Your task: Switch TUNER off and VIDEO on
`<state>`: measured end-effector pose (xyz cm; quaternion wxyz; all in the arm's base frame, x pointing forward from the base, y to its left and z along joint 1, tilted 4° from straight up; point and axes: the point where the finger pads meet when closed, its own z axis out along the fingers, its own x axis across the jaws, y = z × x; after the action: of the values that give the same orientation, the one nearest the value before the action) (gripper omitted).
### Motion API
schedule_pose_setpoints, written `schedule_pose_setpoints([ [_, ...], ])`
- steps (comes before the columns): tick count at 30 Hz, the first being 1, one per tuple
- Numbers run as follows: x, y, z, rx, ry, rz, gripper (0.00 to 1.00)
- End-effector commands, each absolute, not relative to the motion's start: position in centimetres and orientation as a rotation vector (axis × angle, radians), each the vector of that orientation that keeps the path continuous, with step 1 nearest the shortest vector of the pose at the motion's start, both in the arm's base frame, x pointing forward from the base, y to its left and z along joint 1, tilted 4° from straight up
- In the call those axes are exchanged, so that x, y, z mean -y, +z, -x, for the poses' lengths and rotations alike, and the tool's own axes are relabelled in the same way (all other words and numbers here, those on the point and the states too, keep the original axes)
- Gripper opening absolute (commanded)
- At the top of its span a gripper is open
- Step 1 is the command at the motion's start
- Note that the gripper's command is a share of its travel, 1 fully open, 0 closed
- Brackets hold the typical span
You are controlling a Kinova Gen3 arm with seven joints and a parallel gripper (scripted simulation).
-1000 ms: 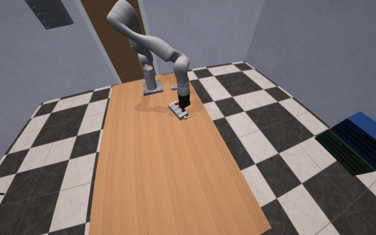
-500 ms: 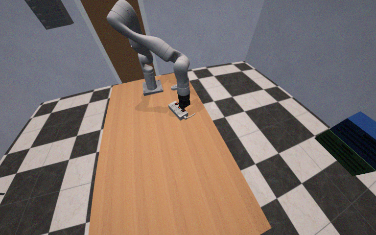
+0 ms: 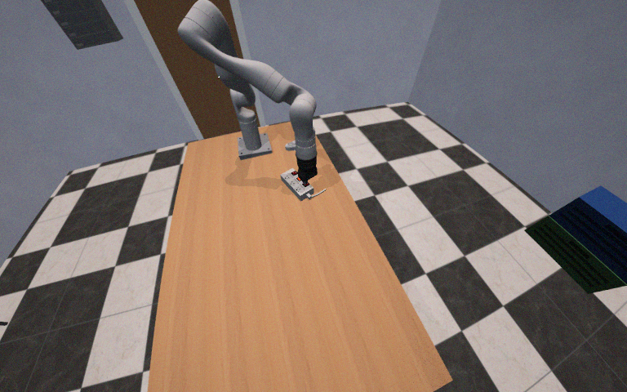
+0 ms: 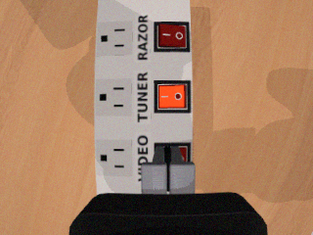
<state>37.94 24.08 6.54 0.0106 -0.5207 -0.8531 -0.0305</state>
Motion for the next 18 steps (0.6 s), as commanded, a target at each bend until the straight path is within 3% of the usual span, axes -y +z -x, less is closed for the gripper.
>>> schedule_pose_setpoints([
  [1,-24.0,6.38,-38.1,2.665,-0.101,1.627,0.0],
  [18,-23.89,6.38,-38.21,2.665,-0.102,1.627,0.0],
])
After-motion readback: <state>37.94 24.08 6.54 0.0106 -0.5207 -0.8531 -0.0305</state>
